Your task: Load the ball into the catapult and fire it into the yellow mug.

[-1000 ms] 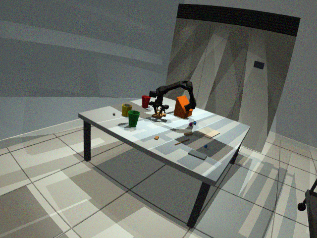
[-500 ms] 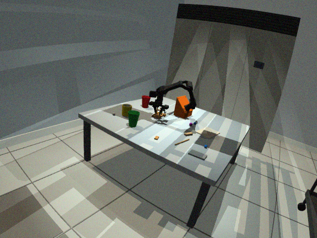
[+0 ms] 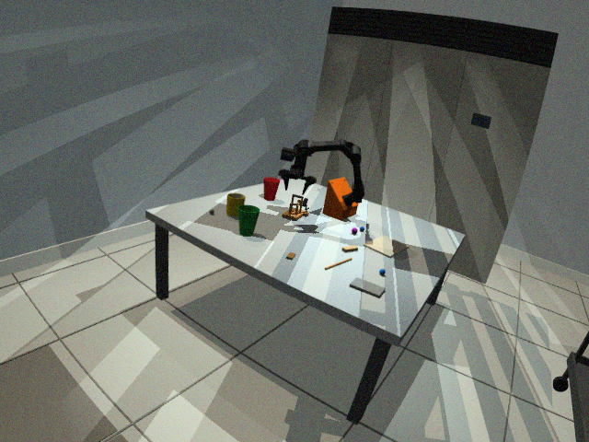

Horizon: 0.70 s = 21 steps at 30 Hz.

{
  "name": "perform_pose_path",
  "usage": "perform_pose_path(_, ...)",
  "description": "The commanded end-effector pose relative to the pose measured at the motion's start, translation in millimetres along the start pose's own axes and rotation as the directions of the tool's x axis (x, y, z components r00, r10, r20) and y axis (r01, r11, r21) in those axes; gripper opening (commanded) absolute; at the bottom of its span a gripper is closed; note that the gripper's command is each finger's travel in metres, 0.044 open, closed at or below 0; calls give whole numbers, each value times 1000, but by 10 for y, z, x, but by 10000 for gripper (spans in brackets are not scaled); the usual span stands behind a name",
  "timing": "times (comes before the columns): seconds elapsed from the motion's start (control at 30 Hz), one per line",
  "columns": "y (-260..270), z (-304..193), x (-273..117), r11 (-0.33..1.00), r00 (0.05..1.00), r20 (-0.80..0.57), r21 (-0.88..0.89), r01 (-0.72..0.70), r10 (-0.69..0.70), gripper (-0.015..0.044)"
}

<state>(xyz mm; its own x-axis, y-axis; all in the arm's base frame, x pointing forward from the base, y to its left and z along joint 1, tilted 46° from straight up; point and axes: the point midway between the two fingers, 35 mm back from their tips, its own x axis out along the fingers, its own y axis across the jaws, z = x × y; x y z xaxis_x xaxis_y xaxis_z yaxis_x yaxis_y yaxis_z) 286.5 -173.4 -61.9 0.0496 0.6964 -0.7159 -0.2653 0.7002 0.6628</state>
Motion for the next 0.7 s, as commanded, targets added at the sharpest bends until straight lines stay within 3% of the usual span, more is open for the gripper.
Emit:
perform_pose_path(0.0, 27, -10, 110, 1000, 1000, -17, 7, -24, 24, 440)
perform_pose_path(0.13, 56, -23, 0, 1000, 1000, -17, 10, -21, 22, 440)
perform_pose_path(0.3, 66, -26, 445, 1000, 1000, -16, 9, -22, 23, 440)
perform_pose_path(0.67, 66, -24, 558, 1000, 1000, -16, 9, -22, 23, 440)
